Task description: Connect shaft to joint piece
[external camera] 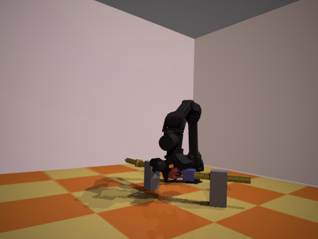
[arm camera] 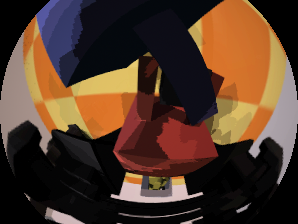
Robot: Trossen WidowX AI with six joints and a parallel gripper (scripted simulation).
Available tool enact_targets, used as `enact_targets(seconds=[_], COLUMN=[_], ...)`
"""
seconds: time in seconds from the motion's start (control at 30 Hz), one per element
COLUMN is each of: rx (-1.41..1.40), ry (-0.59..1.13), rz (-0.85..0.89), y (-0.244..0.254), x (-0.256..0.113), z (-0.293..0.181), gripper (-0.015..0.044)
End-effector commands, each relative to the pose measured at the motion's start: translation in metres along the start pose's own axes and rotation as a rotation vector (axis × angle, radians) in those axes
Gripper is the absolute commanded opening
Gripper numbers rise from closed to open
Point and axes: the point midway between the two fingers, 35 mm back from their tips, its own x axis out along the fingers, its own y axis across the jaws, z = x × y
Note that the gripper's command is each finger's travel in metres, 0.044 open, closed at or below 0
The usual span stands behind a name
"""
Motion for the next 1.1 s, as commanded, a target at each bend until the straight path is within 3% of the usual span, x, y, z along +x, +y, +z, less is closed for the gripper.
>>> enact_targets(seconds=[0.0, 0.2, 0.6, 1.07], rx=[0.003, 0.003, 0.005, 0.02], ry=[0.001, 0.001, -0.021, -0.455], rz=[0.0, 0.0, 0.002, -0.051], y=[0.0, 0.0, 0.0, 0.001], x=[0.0, 0.0, -0.001, -0.028], z=[0.0, 0.0, 0.0, -0.007], gripper=[0.0278, 0.0436, 0.044, 0.044])
